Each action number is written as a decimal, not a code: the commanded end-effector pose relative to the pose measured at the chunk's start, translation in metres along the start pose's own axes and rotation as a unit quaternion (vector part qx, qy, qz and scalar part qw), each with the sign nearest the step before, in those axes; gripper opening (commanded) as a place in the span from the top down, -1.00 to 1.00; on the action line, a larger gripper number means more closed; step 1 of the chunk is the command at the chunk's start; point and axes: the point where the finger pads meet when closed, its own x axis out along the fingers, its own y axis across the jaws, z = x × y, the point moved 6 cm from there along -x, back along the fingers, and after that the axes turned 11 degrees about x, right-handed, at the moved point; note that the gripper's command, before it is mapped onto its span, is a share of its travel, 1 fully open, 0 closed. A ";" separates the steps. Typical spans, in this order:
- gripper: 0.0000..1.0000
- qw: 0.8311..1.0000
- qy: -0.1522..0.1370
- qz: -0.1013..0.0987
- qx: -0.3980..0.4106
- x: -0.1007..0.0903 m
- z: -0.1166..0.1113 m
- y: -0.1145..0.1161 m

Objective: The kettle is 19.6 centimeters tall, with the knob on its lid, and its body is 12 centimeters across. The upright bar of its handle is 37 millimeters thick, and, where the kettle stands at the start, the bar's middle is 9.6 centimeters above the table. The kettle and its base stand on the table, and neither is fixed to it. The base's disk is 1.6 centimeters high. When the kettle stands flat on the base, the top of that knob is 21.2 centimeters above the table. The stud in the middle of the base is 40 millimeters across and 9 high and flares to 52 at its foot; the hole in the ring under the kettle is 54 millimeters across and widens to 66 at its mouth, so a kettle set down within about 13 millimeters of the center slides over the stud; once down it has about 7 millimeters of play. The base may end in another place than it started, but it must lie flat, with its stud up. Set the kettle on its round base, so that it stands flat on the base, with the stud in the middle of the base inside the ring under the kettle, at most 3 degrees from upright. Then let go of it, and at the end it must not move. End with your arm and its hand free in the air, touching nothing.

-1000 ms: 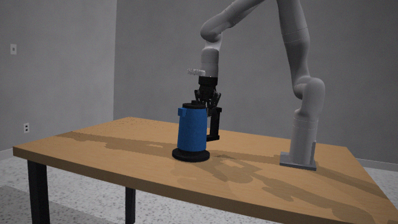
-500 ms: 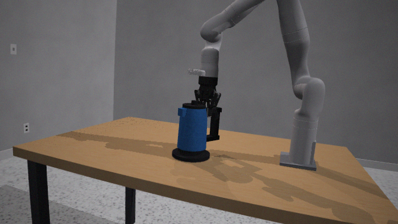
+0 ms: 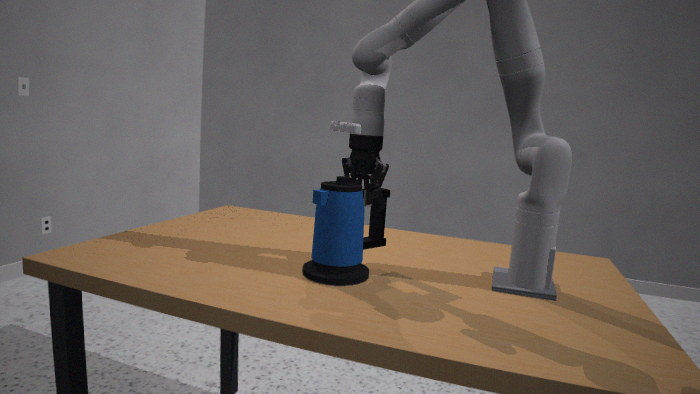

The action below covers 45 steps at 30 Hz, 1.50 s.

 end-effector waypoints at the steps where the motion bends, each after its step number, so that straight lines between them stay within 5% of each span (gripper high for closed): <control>1: 1.00 1.000 0.001 0.000 0.000 0.000 0.000 0.000; 45: 1.00 1.000 0.001 0.000 0.000 0.005 0.000 0.000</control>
